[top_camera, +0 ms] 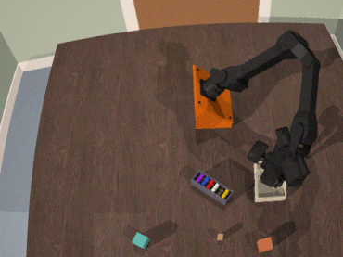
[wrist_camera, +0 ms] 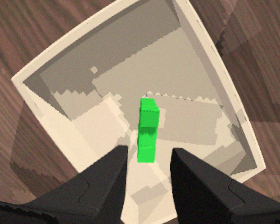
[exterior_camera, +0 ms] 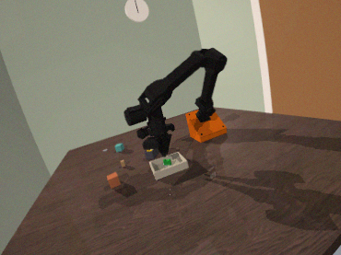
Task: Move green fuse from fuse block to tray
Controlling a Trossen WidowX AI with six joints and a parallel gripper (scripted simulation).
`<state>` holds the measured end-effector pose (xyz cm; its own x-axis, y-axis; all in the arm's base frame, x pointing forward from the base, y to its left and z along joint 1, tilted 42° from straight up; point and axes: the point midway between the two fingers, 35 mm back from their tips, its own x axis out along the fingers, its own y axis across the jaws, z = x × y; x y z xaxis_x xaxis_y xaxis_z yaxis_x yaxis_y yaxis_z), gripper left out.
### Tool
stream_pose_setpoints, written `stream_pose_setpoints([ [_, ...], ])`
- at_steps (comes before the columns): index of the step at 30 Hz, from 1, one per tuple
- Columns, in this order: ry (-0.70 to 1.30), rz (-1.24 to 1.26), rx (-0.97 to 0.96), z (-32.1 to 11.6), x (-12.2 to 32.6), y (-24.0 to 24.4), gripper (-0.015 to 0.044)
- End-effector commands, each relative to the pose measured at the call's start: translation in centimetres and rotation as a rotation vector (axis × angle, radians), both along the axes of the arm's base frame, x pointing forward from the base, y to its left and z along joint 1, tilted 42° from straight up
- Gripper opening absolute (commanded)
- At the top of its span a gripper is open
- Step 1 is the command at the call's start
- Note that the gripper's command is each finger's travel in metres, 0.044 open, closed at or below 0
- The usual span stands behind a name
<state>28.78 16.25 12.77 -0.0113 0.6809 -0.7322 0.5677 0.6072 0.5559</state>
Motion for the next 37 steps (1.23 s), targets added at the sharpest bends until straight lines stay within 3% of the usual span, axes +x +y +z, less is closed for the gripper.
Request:
stream_pose_setpoints([
  [1, -0.001, 0.001, 0.000, 0.0, 0.0, 0.0, 0.0184],
  [7, 0.000, 0.001, -0.001, 0.2, 0.0, -0.2, 0.0330],
  [11, 0.006, -0.001, -0.007, 2.6, 0.0, -2.7, 0.0330],
  [37, 0.008, -0.004, -0.011, 2.5, 0.1, -2.6, 0.0330],
])
